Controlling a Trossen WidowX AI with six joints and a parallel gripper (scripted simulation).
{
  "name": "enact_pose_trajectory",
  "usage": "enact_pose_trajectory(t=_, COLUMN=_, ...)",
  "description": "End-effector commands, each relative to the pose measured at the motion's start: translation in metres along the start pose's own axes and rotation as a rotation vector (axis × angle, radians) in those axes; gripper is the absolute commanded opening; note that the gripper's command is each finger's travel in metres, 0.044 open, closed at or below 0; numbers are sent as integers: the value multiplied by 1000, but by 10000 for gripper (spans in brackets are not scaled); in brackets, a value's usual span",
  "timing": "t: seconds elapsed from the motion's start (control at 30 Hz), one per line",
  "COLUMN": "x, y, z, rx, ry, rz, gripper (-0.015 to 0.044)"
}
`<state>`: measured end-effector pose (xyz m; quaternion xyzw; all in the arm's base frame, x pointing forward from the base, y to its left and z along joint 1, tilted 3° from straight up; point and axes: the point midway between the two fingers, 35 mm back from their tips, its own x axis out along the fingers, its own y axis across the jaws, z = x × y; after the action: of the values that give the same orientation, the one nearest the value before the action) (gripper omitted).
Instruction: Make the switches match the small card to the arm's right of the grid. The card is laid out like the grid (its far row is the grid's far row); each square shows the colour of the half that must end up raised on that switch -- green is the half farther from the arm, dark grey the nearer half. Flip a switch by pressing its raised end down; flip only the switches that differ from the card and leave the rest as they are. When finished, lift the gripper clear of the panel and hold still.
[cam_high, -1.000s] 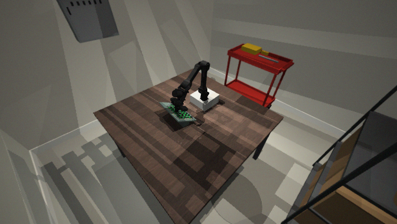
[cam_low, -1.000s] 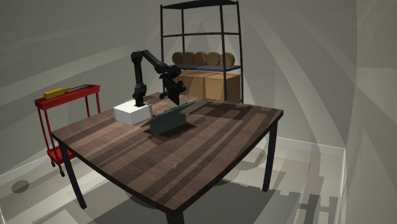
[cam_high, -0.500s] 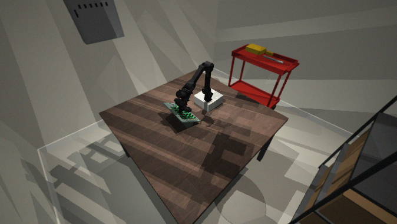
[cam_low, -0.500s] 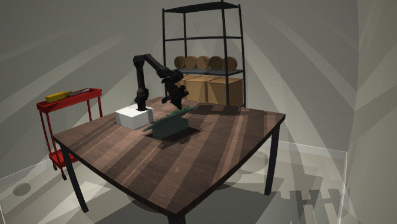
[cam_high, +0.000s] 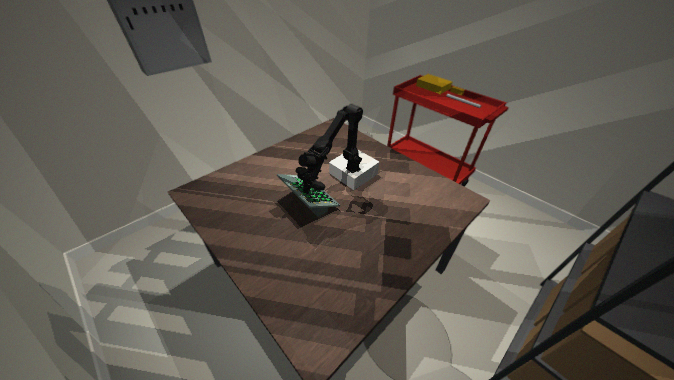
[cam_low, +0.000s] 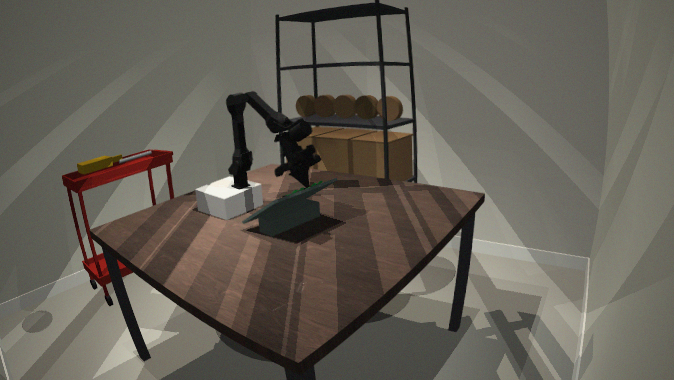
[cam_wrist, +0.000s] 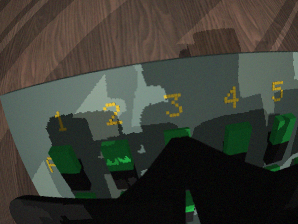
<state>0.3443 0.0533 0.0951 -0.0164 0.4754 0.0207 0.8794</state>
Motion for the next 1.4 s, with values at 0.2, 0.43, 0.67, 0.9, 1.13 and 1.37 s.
enact_pose_trajectory(t=0.2, x=-64, y=0, z=-3, rx=-4, ry=-20, rz=4, gripper=0)
enact_pose_trajectory(t=0.43, x=-64, y=5, z=-11, rx=-4, ry=-19, rz=5, gripper=0)
enact_pose_trajectory(t=0.67, x=-63, y=32, z=-62, rx=-3, ry=-16, rz=7, gripper=0)
enact_pose_trajectory(t=0.9, x=-30, y=33, z=-63, rx=-3, ry=-42, rz=7, gripper=0)
enact_pose_trajectory(t=1.13, x=-28, y=32, z=-63, rx=-3, ry=-43, rz=6, gripper=0)
enact_pose_trajectory(t=1.37, x=-27, y=32, z=-63, rx=-3, ry=-43, rz=6, gripper=0)
